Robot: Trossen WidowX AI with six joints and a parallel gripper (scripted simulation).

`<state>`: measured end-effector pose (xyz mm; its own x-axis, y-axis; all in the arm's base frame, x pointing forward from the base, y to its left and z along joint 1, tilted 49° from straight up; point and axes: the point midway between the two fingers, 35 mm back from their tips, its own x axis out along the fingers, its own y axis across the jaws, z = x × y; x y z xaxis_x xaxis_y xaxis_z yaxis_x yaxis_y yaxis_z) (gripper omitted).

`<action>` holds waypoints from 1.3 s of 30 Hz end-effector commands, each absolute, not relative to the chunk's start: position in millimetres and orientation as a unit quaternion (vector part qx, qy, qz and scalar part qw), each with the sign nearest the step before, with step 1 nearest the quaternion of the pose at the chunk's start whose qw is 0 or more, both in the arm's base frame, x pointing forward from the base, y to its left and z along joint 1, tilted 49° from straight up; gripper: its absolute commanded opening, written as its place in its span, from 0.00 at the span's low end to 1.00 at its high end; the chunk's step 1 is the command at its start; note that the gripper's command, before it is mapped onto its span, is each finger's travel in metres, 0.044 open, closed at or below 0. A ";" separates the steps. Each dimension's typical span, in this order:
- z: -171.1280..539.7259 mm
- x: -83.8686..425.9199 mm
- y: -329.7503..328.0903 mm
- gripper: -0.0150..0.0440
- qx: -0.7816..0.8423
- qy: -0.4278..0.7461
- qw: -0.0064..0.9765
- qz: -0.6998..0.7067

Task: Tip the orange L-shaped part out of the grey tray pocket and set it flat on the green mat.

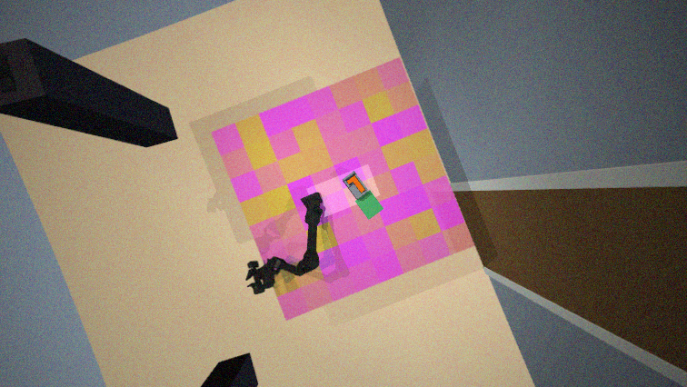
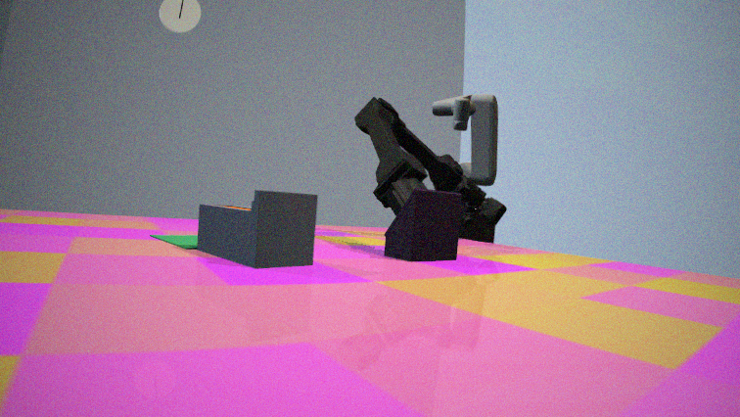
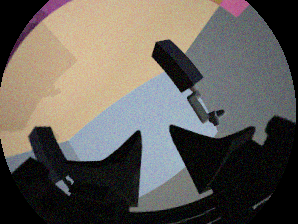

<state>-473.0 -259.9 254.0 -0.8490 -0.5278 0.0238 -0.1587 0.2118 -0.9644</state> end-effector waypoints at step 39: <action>453.9 -35.3 -411.0 0.56 -0.319 0.279 0.572 -0.702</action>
